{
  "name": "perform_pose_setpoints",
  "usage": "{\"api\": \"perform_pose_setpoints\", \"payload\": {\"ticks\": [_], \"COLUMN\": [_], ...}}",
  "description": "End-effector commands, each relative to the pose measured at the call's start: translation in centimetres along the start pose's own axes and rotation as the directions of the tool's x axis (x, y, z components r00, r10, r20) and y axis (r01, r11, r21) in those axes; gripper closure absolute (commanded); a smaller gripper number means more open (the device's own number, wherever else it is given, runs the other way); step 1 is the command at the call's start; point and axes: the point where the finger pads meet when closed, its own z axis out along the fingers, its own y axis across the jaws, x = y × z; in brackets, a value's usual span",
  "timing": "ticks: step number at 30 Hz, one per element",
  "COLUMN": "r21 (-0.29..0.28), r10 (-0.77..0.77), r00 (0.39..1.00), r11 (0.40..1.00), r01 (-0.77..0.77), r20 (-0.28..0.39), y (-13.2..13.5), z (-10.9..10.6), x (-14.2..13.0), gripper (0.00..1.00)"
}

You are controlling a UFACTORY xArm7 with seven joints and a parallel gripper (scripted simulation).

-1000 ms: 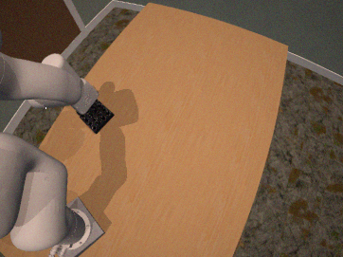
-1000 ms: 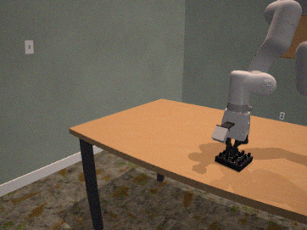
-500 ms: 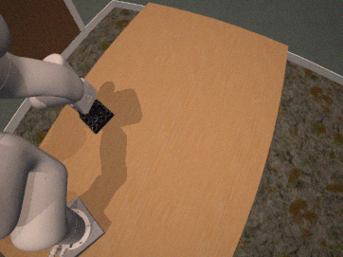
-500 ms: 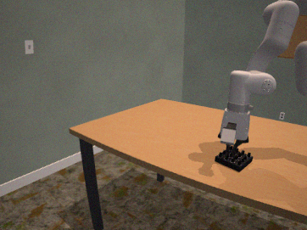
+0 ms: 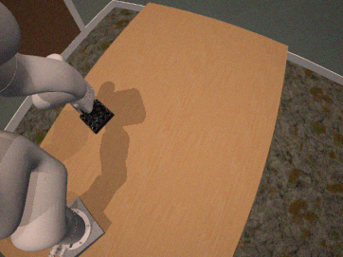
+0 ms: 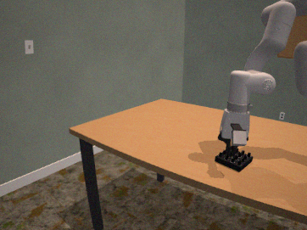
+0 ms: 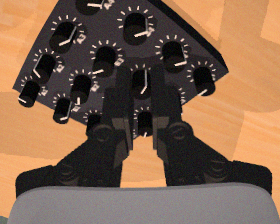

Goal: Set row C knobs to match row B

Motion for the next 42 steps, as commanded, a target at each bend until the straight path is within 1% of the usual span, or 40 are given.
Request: {"api": "perform_pose_setpoints", "payload": {"ticks": [1,2,8,17,19,26,34,36,42], "r21": [-0.002,-0.002,-0.003,-0.003,-0.003,-0.004,-0.004,-0.004,-0.004], "r10": [-0.097,-0.097,-0.255,-0.460,-0.460,-0.582,-0.678,-0.678,-0.723], "r00": [0.995,0.995,0.967,0.888,0.888,0.813,0.735,0.735,0.691], "r11": [0.995,0.995,0.967,0.888,0.888,0.813,0.735,0.735,0.691], "r01": [0.097,0.097,0.255,0.460,0.460,0.582,0.678,0.678,0.723], "r20": [-0.004,-0.004,-0.004,-0.003,-0.003,-0.002,-0.002,-0.002,-0.002], "y": [0.10,0.10,0.10,0.10,0.10,0.10,0.10,0.10,0.10], "z": [-0.06,-0.06,-0.06,-0.06,-0.06,-0.06,-0.06,-0.06,-0.06], "x": [0.02,0.02,0.02,0.02,0.02,0.02,0.02,0.02,0.02], "gripper": [0.92,0.92,0.92,0.92,0.92,0.92,0.92,0.92,0.92]}}
